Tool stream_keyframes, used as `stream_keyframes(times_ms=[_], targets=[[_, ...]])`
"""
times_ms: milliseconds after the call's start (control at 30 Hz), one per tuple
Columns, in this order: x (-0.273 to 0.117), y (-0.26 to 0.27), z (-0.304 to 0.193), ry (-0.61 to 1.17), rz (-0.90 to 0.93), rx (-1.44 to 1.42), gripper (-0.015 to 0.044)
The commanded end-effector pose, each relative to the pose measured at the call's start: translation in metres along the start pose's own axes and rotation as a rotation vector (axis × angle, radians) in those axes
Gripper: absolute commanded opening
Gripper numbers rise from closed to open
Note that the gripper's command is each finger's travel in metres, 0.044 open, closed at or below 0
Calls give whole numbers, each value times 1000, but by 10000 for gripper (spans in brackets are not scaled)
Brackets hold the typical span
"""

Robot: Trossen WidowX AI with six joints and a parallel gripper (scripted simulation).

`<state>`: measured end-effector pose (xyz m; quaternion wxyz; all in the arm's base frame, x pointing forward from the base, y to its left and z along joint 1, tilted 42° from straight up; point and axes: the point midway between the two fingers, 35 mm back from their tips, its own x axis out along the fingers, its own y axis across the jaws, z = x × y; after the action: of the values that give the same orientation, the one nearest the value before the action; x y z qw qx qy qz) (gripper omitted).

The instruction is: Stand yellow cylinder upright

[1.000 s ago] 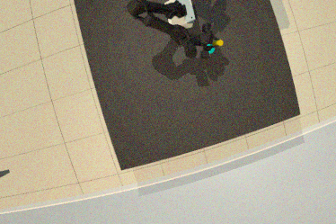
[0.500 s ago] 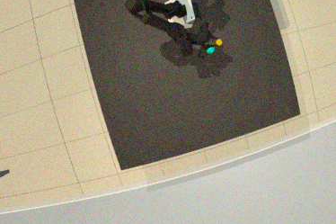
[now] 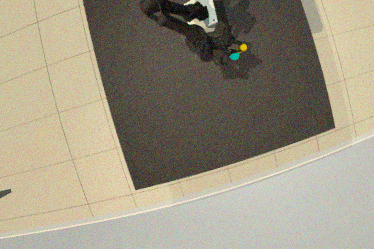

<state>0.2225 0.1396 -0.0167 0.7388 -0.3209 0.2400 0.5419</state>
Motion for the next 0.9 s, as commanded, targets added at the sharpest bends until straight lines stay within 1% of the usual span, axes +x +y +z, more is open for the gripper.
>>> stream_keyframes(times_ms=[0,267,867], targets=[[-1,-1,2,-9,-3,-8,105],[0,-1,0,-8,-3,-9,105],[5,-5,-53,6,4,-12,105]])
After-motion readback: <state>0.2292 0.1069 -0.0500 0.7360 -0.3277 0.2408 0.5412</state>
